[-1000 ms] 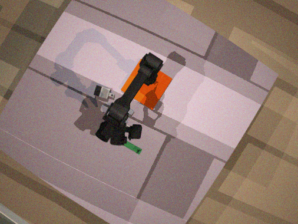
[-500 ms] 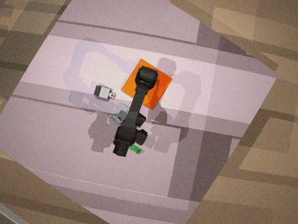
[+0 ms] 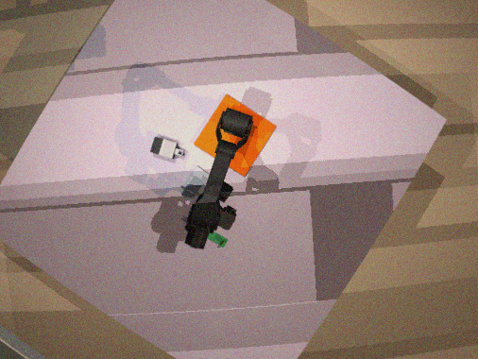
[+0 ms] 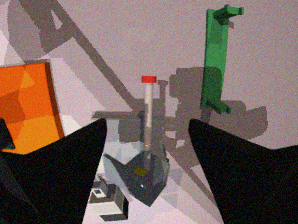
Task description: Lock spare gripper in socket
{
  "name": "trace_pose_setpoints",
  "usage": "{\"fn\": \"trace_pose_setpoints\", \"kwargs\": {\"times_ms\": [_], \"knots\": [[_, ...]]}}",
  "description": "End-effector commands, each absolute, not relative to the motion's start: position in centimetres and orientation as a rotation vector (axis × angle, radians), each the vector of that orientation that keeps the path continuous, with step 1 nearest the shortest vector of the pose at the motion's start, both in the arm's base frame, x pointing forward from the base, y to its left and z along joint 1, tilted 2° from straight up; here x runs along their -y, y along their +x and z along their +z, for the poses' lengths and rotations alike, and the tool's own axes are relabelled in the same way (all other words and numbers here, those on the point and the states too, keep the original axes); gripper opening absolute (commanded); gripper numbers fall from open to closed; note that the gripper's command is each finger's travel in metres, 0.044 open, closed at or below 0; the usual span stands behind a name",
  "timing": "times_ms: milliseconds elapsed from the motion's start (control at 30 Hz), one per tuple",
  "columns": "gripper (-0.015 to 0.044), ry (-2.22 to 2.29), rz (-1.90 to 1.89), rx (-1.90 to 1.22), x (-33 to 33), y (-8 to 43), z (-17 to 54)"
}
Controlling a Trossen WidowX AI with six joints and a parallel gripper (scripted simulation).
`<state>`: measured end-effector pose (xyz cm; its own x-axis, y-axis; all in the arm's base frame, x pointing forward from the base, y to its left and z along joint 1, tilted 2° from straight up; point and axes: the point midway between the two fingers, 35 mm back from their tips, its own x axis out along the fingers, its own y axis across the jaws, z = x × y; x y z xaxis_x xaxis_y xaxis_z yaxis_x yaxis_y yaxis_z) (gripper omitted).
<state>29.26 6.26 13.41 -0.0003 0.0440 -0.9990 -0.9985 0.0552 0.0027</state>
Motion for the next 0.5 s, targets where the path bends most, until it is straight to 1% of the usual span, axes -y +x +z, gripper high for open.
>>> {"fn": "trace_pose_setpoints", "kwargs": {"times_ms": [0, 467], "knots": [[0.03, -1.144, 1.18, -1.192, -6.3, 29.4, 12.8], [0.03, -1.144, 1.18, -1.192, -6.5, 29.6, 10.6]]}}
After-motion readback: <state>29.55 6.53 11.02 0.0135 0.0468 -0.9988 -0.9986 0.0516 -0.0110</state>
